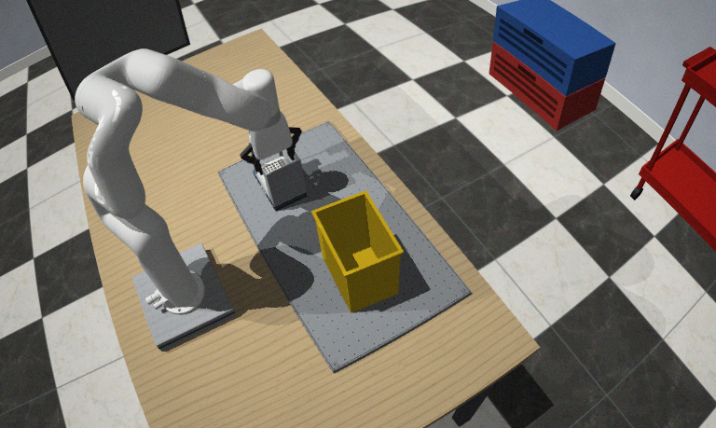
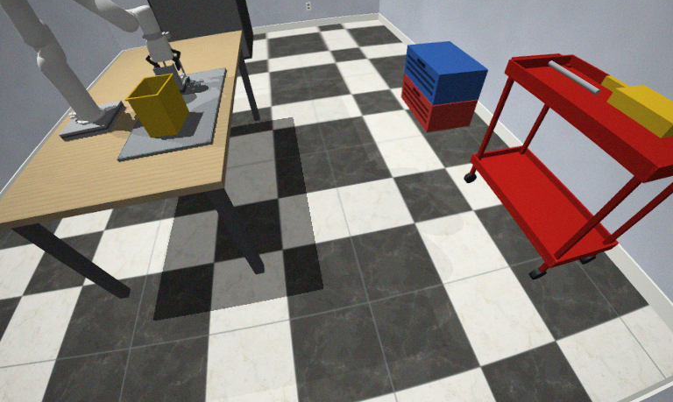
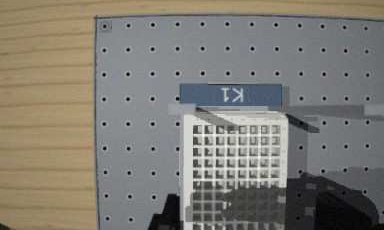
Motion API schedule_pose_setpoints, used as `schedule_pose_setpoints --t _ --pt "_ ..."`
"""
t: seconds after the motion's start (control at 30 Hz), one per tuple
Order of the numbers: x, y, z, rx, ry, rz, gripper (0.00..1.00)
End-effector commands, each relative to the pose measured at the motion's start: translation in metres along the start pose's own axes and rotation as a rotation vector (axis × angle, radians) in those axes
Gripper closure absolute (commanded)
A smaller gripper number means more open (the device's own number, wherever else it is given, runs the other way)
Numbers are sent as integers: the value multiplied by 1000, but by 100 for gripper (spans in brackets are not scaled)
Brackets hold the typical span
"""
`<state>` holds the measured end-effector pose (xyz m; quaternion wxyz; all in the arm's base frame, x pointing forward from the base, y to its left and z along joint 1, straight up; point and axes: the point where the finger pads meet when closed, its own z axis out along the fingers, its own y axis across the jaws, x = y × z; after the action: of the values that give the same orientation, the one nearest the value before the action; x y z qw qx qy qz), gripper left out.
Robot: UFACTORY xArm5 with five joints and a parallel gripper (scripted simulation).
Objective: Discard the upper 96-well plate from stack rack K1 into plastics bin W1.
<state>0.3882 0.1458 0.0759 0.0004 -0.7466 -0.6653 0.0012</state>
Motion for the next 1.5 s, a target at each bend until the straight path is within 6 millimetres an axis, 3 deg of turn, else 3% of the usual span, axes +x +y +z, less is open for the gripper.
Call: schedule_pose_setpoints --t 0.0,0.5,1.47 --pt "1 1 7 -3 2 0 0" --pt "1 1 28 -3 2 0 0" --pt "1 1 38 -3 2 0 0"
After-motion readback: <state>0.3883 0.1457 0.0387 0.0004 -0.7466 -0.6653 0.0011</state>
